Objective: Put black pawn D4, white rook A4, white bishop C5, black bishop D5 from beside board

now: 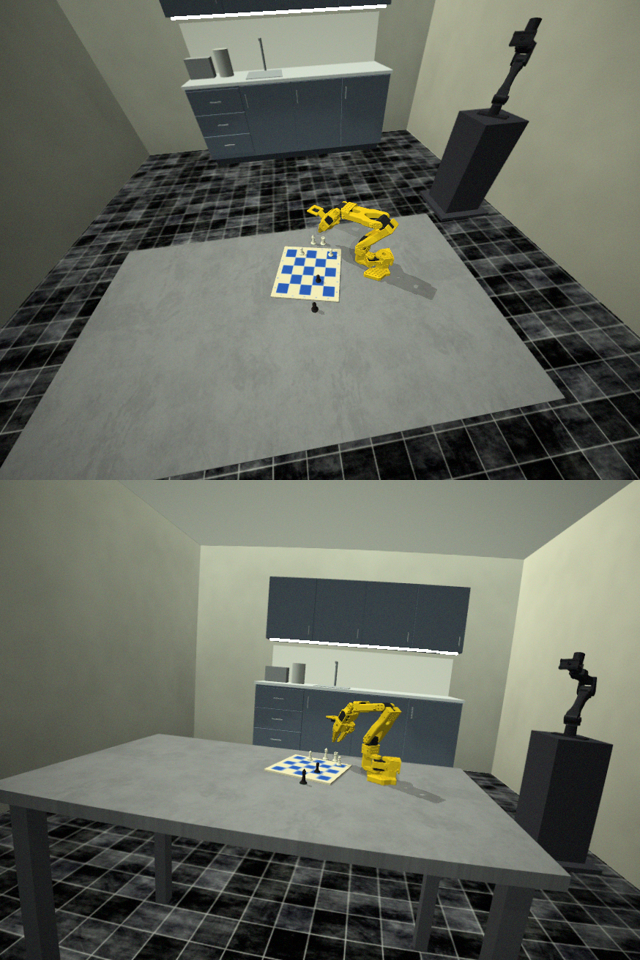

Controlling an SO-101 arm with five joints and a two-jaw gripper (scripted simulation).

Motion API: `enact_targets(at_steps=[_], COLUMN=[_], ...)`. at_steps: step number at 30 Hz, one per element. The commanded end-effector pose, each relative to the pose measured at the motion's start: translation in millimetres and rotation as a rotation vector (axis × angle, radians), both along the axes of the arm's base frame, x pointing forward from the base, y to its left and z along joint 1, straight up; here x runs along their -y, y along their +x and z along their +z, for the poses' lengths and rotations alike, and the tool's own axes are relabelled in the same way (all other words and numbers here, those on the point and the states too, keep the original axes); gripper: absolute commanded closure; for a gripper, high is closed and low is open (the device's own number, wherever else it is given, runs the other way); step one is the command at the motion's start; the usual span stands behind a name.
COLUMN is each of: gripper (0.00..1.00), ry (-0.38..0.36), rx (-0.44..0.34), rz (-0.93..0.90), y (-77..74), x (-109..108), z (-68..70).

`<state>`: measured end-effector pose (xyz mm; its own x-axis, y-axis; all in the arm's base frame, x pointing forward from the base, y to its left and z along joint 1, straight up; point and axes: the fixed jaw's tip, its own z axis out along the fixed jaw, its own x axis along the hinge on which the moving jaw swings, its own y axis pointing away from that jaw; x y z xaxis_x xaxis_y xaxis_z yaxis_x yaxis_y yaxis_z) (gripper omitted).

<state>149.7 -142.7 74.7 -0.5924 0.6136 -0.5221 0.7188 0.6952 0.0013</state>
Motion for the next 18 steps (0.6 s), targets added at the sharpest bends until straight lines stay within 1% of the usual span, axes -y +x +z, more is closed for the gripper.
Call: enact_targets(at_steps=[1, 5, 10, 18], gripper=[0.88, 0.88, 0.88, 0.88], ry=[0.004, 0.004, 0.004, 0.004], rx=[-0.001, -0.001, -0.001, -0.001], rz=[-0.013, -0.014, -0.021, -0.022], y=[-2.5, -3.1, -6.2, -6.4], x=[0.7, 0.4, -0.9, -1.0], z=[-2.2, -3.3, -8.5, -8.9])
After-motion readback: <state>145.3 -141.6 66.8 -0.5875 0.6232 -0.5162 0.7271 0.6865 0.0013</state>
